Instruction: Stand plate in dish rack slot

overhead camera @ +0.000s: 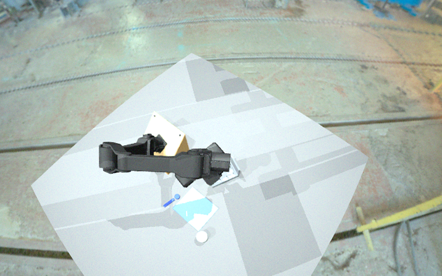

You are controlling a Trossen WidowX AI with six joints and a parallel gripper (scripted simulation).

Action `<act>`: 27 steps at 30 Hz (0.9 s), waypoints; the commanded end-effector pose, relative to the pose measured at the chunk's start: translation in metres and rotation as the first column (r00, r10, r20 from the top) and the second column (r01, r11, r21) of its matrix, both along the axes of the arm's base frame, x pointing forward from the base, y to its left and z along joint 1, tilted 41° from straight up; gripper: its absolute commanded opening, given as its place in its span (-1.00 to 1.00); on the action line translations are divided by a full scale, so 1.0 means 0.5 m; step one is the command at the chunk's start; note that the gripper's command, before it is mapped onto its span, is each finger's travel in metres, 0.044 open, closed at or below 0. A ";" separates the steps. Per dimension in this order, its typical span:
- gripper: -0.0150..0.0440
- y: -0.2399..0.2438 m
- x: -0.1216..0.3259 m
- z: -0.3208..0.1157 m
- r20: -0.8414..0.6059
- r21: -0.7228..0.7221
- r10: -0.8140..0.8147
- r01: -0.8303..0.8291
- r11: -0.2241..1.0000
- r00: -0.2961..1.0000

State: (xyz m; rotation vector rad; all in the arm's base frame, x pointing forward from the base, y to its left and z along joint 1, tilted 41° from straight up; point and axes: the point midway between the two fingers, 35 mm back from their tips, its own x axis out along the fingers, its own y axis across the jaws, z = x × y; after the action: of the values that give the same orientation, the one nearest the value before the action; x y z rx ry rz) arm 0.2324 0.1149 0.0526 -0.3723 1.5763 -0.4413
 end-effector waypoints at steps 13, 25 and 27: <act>-0.49 -0.034 -0.005 -0.064 -0.184 0.317 0.228 -0.162 0.934 0.956; -0.49 -0.053 -0.004 -0.101 -0.150 0.543 0.432 -0.291 0.788 0.890; -0.49 -0.056 -0.003 -0.106 -0.130 0.576 0.464 -0.315 0.755 0.876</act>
State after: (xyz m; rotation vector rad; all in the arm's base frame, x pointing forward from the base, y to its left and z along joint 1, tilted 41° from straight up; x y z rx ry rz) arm 0.2303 0.0889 0.0021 -0.3299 1.7787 0.2919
